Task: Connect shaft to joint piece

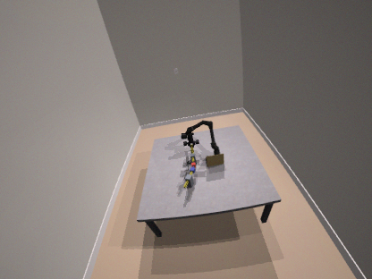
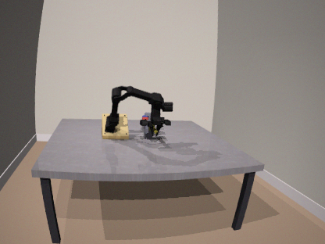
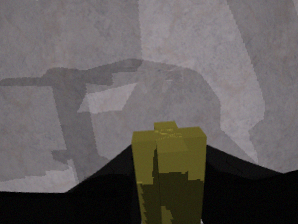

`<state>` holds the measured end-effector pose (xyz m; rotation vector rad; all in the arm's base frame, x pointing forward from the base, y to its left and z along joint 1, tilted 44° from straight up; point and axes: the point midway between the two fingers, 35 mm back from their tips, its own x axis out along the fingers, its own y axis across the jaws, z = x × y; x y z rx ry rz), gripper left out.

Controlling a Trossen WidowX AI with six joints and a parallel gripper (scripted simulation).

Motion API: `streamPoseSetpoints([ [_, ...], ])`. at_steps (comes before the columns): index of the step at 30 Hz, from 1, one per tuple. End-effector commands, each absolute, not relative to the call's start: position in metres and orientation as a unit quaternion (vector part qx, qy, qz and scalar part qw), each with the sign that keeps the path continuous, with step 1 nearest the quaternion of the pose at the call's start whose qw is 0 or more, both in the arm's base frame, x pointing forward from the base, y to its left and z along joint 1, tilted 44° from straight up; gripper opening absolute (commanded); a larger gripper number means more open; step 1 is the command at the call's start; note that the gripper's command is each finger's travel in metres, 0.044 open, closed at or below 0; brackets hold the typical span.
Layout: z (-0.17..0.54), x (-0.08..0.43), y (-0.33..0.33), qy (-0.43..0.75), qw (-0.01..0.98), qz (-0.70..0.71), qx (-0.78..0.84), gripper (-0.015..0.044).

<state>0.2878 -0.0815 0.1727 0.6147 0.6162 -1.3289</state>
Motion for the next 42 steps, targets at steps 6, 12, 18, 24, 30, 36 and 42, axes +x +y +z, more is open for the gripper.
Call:
streamPoseSetpoints([
  [6,0.173,0.288,-0.081,0.277,0.701,-0.597,0.276,0.0034],
  [12,0.173,0.288,-0.081,0.277,0.701,-0.597,0.276,0.0],
  [18,0.168,0.288,-0.077,0.279,0.698,-0.6,0.274,0.0],
  [24,0.161,0.287,-0.071,0.281,0.695,-0.603,0.273,0.0],
  [30,0.154,0.286,-0.064,0.282,0.694,-0.605,0.272,0.0],
  [36,0.148,0.286,-0.057,0.282,0.693,-0.605,0.272,0.0],
  [42,0.141,0.285,-0.05,0.282,0.693,-0.605,0.272,0.0],
])
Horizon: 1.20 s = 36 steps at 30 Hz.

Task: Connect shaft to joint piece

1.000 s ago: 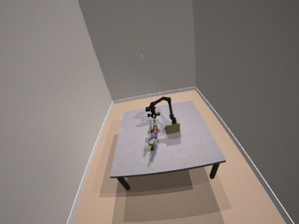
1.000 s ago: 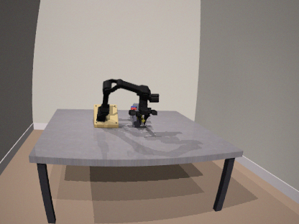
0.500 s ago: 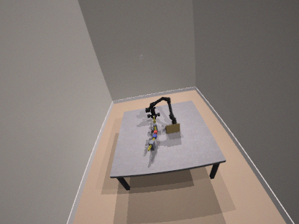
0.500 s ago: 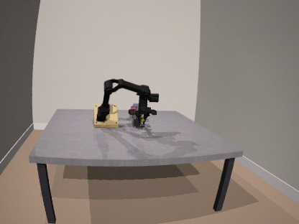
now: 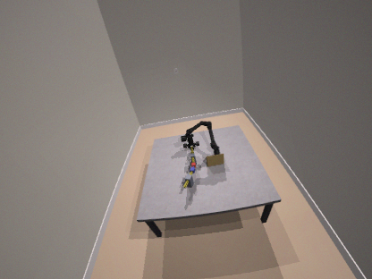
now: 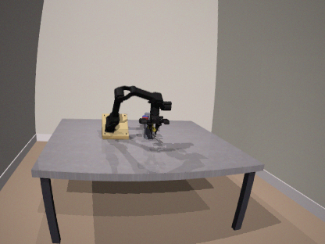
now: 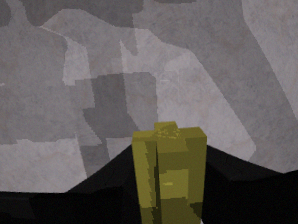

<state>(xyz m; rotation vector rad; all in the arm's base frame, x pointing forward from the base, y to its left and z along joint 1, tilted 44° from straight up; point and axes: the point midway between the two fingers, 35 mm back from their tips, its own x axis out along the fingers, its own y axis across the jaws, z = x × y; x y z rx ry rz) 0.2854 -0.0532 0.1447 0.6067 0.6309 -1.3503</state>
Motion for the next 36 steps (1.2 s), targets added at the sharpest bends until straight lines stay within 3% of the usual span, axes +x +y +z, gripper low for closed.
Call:
streamPoseSetpoints([
  [1,0.14,0.285,-0.049,0.282,0.693,-0.605,0.272,0.0],
  [31,0.122,0.283,-0.03,0.282,0.693,-0.605,0.271,0.0],
  [34,0.122,0.283,-0.03,0.282,0.693,-0.605,0.271,0.0067],
  [36,0.122,0.283,-0.03,0.282,0.693,-0.605,0.271,0.0067],
])
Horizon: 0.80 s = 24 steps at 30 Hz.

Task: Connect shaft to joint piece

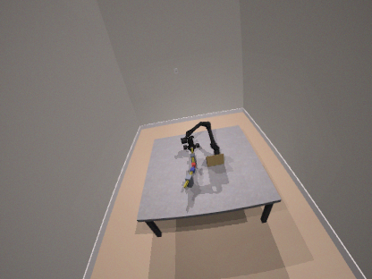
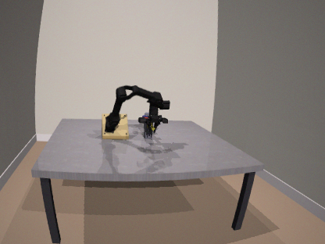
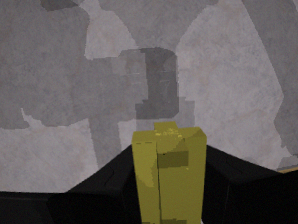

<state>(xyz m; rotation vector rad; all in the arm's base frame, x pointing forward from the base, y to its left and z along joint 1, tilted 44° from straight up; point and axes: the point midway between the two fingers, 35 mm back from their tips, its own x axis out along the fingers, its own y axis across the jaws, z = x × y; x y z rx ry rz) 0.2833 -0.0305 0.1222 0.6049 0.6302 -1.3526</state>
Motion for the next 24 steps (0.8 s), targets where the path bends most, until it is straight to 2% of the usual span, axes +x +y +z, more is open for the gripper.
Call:
streamPoseSetpoints([
  [1,0.1223,0.2834,-0.0304,0.282,0.693,-0.605,0.271,0.0067],
  [3,0.1223,0.2834,-0.0304,0.282,0.693,-0.605,0.271,0.0067],
  [17,0.1223,0.2834,-0.0304,0.282,0.693,-0.605,0.271,0.0434],
  [24,0.1223,0.2834,-0.0304,0.282,0.693,-0.605,0.271,0.044],
])
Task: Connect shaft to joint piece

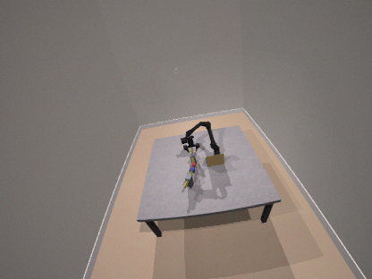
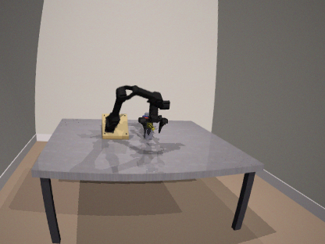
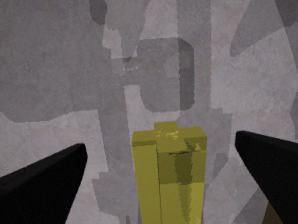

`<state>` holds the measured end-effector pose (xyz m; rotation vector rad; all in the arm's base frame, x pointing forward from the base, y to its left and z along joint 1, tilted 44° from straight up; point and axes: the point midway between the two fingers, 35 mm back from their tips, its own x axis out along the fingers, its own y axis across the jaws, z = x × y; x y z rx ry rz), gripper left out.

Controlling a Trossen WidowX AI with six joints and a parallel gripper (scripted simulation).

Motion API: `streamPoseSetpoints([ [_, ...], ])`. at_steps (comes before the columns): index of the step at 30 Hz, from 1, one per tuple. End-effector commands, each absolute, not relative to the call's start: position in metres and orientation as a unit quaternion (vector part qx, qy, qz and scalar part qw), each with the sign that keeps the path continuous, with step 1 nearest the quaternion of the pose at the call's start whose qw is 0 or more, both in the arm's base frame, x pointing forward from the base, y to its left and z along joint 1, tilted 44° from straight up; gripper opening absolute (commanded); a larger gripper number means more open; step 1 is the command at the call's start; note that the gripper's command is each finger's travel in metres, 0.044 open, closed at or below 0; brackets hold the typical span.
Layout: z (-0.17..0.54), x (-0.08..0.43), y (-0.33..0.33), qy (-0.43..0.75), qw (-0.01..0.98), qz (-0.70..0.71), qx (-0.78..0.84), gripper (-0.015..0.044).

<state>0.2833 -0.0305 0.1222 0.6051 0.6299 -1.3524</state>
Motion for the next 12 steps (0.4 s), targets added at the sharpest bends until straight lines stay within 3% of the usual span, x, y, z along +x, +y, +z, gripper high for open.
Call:
streamPoseSetpoints([
  [1,0.122,0.283,-0.03,0.282,0.693,-0.605,0.271,0.044],
  [12,0.157,0.277,0.003,0.284,0.693,-0.605,0.27,0.044],
])
